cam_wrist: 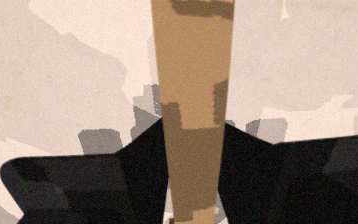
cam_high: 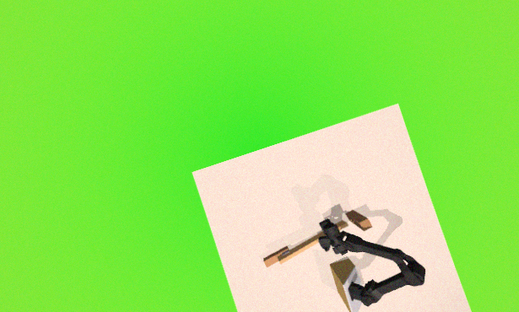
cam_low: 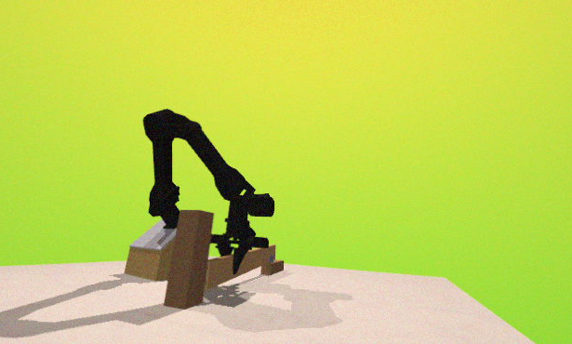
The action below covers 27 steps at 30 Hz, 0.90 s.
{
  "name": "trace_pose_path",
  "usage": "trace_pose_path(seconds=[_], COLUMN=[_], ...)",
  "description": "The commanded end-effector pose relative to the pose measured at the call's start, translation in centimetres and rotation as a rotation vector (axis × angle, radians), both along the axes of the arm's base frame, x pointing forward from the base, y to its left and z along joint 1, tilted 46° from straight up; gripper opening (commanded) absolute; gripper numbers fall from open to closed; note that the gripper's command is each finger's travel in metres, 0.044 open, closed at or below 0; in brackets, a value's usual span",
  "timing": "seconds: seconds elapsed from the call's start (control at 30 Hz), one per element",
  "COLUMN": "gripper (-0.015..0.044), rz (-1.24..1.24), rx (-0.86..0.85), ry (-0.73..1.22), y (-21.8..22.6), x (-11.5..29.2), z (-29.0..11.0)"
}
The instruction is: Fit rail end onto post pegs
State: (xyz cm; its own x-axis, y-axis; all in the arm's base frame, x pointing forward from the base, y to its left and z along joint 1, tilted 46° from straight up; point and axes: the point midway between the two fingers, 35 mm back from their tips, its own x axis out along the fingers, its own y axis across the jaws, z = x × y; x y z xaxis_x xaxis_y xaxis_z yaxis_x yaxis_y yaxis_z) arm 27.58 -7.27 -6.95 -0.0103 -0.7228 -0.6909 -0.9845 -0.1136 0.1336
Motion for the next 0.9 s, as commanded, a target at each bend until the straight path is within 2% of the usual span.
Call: trace_pose_path(seconds=[0.0, 0.87], gripper=[0.0, 0.0], rz=[0.013, 0.013], rx=[0.012, 0.013], ry=[-0.009, -0.009], y=[0.72, 1.68], x=[0.52, 0.63], z=[0.23, 1.13])
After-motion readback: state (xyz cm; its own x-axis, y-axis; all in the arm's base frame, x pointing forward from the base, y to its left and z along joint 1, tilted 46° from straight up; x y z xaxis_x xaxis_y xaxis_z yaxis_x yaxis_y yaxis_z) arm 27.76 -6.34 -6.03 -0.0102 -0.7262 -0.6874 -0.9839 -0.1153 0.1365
